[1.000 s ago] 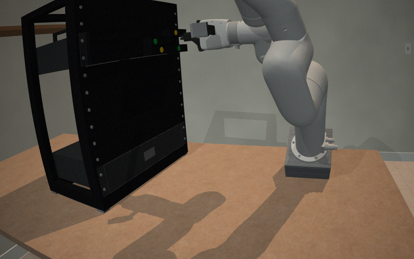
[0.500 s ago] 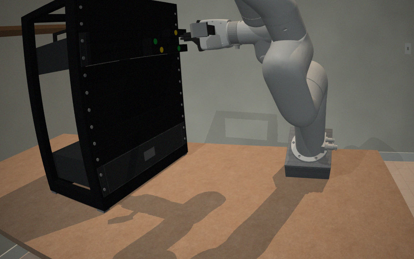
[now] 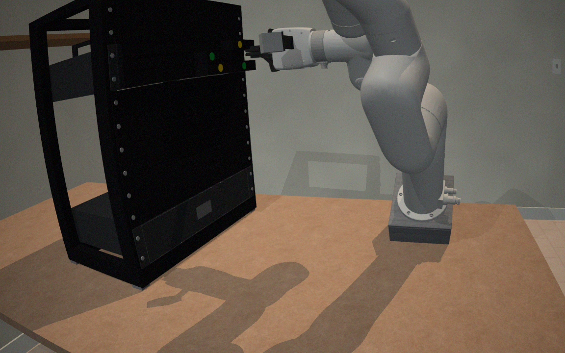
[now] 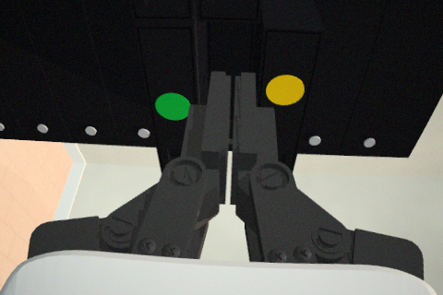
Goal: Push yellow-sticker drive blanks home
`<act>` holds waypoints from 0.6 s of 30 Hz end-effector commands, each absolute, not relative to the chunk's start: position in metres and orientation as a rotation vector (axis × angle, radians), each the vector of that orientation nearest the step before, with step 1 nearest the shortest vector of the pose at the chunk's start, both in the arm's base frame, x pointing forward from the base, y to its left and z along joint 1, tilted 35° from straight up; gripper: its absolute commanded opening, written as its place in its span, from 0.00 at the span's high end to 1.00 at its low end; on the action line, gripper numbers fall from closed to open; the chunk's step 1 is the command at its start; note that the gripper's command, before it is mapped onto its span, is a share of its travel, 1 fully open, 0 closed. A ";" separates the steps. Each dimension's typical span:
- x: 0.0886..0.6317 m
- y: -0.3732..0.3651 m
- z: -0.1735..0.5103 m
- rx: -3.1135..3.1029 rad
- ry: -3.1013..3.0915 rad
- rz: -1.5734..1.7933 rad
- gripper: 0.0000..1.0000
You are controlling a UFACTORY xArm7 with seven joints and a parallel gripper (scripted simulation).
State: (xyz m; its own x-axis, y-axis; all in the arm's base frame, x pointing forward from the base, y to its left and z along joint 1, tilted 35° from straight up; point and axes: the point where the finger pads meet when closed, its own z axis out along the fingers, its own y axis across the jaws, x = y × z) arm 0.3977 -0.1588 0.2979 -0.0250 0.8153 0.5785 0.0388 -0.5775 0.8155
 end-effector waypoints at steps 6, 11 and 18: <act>0.382 -0.121 0.305 1.654 0.899 1.662 1.00; 0.373 -0.097 0.310 1.654 0.899 1.662 1.00; 0.368 -0.084 0.312 1.654 0.899 1.662 1.00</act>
